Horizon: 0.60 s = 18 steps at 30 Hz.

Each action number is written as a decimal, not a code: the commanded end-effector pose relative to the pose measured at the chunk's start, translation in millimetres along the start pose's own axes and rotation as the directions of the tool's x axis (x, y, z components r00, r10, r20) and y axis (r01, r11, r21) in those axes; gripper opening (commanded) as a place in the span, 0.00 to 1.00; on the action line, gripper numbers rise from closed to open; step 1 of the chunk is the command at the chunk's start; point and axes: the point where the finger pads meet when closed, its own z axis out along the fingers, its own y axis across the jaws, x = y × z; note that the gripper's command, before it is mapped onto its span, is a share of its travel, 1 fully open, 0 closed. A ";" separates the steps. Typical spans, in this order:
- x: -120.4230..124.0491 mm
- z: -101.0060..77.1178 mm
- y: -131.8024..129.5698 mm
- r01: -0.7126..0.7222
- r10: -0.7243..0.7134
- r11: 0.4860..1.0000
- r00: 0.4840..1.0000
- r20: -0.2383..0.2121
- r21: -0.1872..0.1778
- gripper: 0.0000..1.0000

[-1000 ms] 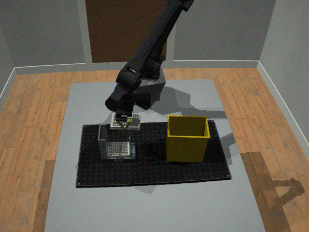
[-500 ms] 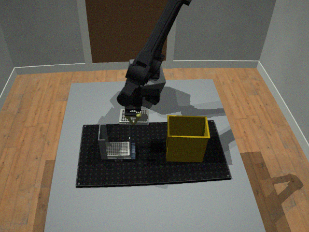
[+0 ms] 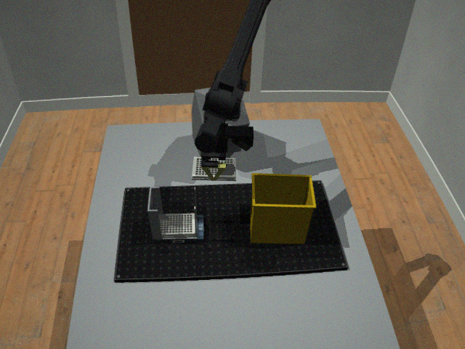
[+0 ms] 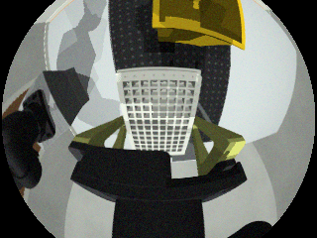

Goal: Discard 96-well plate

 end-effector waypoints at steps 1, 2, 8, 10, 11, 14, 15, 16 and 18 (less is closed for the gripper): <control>-13.2 -5.5 6.7 -0.013 0.013 1.000 1.000 0.009 0.010 0.00; -15.9 -6.0 8.5 -0.013 0.013 1.000 1.000 0.009 0.010 0.00; -32.2 -9.4 19.5 -0.013 0.013 1.000 1.000 0.010 0.010 0.00; -34.9 -9.9 21.3 -0.013 0.013 1.000 1.000 0.010 0.010 0.00; -34.9 -9.9 21.3 -0.013 0.013 1.000 1.000 0.010 0.010 0.00; -43.0 -11.6 26.7 -0.013 0.013 1.000 1.000 0.011 0.010 0.00; -45.7 -12.2 28.5 -0.013 0.013 1.000 1.000 0.011 0.010 0.00; -48.4 -12.8 30.3 -0.013 0.013 1.000 1.000 0.011 0.010 0.00; -53.8 -13.9 34.0 -0.014 0.013 1.000 1.000 0.011 0.010 0.00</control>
